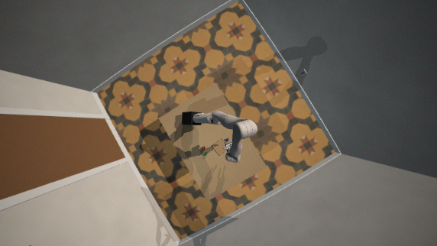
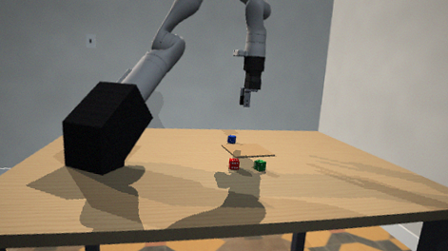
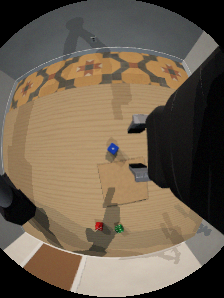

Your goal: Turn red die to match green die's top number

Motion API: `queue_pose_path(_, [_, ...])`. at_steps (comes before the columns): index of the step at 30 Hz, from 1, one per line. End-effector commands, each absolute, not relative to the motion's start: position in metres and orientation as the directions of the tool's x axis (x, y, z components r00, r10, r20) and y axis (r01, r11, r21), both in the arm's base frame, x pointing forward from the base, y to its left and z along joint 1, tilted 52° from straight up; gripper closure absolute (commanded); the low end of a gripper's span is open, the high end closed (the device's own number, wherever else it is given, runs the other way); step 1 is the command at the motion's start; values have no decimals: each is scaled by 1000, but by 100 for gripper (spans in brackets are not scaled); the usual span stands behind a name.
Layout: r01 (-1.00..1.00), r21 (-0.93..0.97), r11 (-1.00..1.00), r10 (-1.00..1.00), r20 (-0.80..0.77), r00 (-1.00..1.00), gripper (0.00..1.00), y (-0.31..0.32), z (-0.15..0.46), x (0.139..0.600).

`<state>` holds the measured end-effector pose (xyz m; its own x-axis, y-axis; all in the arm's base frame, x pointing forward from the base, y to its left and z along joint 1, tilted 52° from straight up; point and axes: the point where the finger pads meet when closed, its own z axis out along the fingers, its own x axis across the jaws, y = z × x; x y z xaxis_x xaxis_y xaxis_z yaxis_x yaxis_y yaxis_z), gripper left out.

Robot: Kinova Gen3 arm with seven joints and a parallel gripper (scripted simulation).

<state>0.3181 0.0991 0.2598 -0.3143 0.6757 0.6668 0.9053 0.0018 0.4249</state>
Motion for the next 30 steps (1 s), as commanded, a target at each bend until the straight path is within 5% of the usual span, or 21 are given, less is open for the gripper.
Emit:
queue_pose_path(1, [905,425,-1,677,666,-312,0,98,260,319])
queue_pose_path(15, [893,449,-32,674,670,-313,0,53,239,336])
queue_pose_path(30, [917,394,-57,677,691,-254,0,-76,55,327])
